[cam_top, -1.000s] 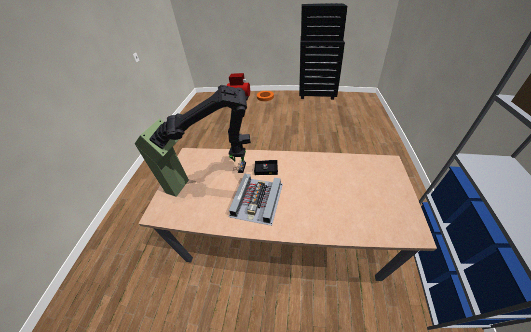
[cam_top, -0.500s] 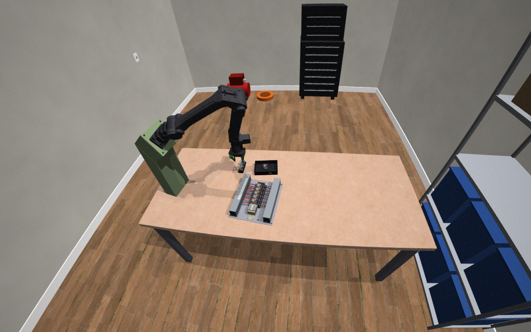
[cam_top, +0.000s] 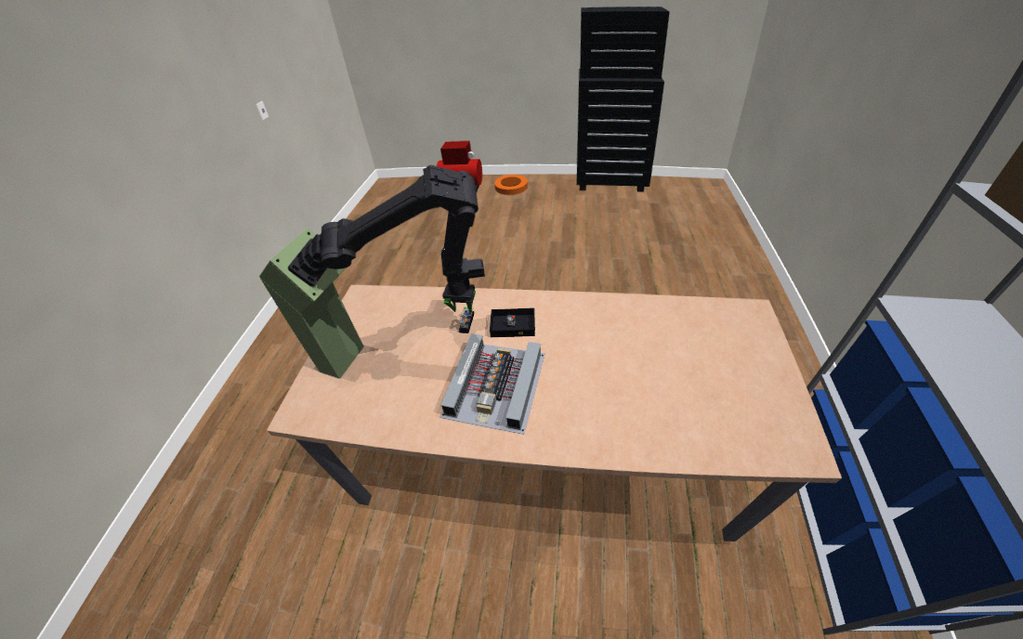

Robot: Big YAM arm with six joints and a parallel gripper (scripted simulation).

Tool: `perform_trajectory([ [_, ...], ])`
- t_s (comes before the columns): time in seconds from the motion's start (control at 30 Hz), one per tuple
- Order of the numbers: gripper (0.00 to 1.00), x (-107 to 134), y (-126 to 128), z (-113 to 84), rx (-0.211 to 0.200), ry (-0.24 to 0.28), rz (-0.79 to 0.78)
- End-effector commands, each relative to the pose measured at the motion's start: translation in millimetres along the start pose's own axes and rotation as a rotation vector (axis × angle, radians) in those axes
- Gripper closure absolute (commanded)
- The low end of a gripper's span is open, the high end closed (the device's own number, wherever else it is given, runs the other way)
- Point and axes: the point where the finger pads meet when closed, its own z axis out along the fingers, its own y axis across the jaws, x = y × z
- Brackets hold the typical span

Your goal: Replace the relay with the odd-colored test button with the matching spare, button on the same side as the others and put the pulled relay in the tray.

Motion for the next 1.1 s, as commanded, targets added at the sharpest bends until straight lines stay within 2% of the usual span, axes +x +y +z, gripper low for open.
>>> perform_trajectory([
  [0.0, 0.41, 3.7, 1.4, 14.1, -0.002, 0.005, -0.005],
  [0.3, 0.41, 5.7, 1.5, 35.4, -0.003, 0.008, -0.004],
  [1.07, 0.41, -6.1, -4.0, 22.3, 0.009, -0.015, -0.007],
])
